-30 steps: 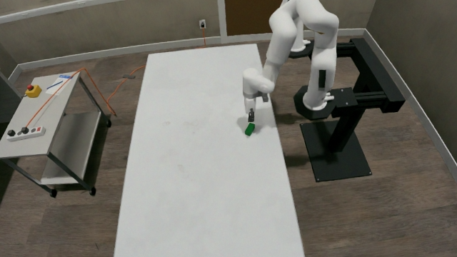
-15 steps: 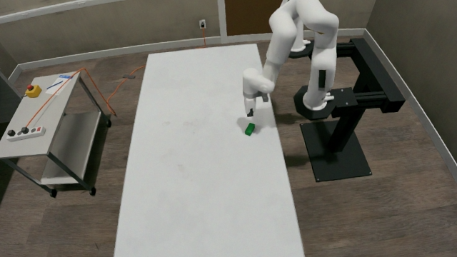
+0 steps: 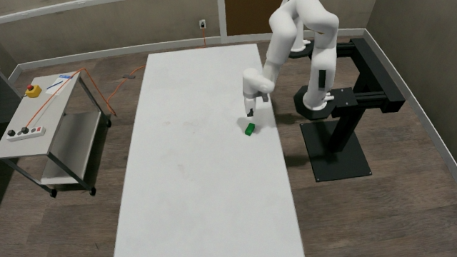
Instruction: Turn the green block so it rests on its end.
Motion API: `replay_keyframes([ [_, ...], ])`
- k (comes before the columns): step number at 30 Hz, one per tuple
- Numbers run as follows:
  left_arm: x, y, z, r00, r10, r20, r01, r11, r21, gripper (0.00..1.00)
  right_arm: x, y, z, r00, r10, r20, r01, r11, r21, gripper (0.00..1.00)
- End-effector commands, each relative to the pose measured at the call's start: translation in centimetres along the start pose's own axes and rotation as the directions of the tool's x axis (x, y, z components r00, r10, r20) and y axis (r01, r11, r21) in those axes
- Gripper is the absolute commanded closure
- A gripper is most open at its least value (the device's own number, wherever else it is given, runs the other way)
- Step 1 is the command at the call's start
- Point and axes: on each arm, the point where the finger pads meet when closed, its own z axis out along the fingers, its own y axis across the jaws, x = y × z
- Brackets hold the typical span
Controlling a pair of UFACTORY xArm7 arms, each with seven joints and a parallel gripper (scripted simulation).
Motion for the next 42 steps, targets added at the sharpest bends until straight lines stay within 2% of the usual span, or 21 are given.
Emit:
replay_keyframes([
  [1,-0.1,0.0,-0.1,1.0,0.0,0.003,0.0,1.0,0.001,1.0,0.1,0.0,-0.2,1.0,0.001,-0.005,-0.001,1.0,0.001,0.0],
  [5,-0.1,0.0,-0.1,1.0,0.0,0.003,0.0,1.0,0.001,1.0,0.1,0.0,-0.2,1.0,0.001,-0.005,-0.001,1.0,0.001,0.0],
  [6,-0.1,0.0,-0.1,1.0,-0.001,0.002,0.001,1.0,0.0,0.0,0.1,0.0,-0.2,1.0,0.001,-0.005,-0.001,1.0,0.001,0.0],
  [9,-0.3,1.2,0.1,0.998,-0.053,-0.027,0.053,0.999,-0.015,0.0,0.1,0.0,-0.2,1.0,0.001,-0.005,-0.001,1.0,0.001,0.0],
  [11,-0.4,3.2,0.5,0.985,-0.151,-0.083,0.148,0.988,-0.04,0.0,0.1,0.0,-0.2,1.0,0.001,-0.005,-0.001,1.0,0.001,0.0],
  [18,-0.3,5.4,0.7,0.945,-0.285,-0.163,0.278,0.958,-0.067,0.0,0.1,0.0,-0.2,1.0,0.001,-0.005,-0.001,1.0,0.001,0.0],
  [20,-0.3,5.4,0.7,0.945,-0.285,-0.163,0.278,0.958,-0.067,0.0,0.1,0.0,-0.2,1.0,0.001,-0.005,-0.001,1.0,0.001,0.0],
  [21,-0.2,6.2,0.8,0.917,-0.344,-0.2,0.336,0.939,-0.076,0.0,0.1,0.0,-0.2,1.0,0.001,-0.005,-0.001,1.0,0.001,0.0],
  [27,0.1,7.2,0.8,0.854,-0.445,-0.271,0.438,0.895,-0.087,0.0,0.1,0.0,-0.2,1.0,0.001,-0.005,-0.001,1.0,0.001,0.0],
  [35,0.2,7.8,0.5,0.74,-0.559,-0.374,0.572,0.815,-0.088,0.0,0.1,0.0,-0.2,1.0,0.001,-0.005,-0.001,1.0,0.001,0.0],
  [37,0.2,7.8,0.5,0.74,-0.559,-0.374,0.572,0.815,-0.088,0.0,0.1,0.0,-0.2,1.0,0.001,-0.005,-0.001,1.0,0.001,0.0],
  [38,0.2,7.8,0.3,0.693,-0.591,-0.413,0.617,0.782,-0.085,0.0,0.1,0.0,-0.2,1.0,0.001,-0.005,-0.001,1.0,0.001,0.0],
  [42,0.0,7.6,0.0,0.635,-0.621,-0.46,0.668,0.74,-0.077,0.0,0.1,0.0,-0.2,1.0,0.001,-0.005,-0.001,1.0,0.001,0.0],
])
